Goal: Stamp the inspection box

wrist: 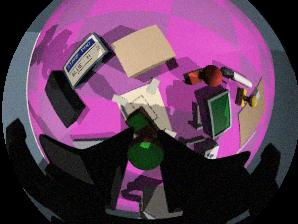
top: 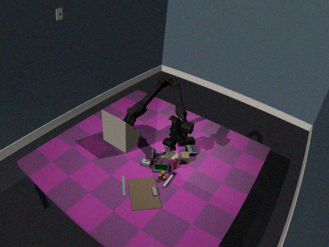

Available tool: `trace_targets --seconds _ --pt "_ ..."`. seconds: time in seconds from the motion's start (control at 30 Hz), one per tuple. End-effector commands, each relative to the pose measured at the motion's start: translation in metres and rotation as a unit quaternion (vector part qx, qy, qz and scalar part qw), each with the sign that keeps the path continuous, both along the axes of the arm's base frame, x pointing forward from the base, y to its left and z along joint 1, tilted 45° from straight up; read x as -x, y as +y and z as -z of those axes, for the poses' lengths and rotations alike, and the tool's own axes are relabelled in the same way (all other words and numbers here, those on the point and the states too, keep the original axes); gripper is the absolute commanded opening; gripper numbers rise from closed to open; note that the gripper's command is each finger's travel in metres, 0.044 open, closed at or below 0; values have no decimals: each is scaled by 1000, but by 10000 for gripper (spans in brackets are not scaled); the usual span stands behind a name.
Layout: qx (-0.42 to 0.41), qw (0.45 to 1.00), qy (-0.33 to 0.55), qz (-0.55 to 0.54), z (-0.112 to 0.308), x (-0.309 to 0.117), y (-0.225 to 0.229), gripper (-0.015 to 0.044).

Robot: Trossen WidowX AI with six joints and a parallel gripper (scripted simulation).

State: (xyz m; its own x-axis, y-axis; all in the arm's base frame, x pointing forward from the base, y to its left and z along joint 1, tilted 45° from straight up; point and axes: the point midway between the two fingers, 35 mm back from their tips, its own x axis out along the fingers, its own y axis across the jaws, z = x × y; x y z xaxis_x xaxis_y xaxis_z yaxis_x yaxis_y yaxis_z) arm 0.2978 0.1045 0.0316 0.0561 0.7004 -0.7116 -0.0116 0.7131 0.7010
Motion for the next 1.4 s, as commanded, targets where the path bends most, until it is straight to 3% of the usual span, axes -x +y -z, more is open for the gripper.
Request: trace_targets --seconds 0.0,0.33,0.83,1.37 --pt "-1 1000 -3 -1 -6 -1 -4 0" --pt "0 1000 -4 -1 -11 0 -15 0" --pt "21 1000 -3 4 59 4 -94 0" --pt "12 1000 -2 -1 129 47 -160 0"
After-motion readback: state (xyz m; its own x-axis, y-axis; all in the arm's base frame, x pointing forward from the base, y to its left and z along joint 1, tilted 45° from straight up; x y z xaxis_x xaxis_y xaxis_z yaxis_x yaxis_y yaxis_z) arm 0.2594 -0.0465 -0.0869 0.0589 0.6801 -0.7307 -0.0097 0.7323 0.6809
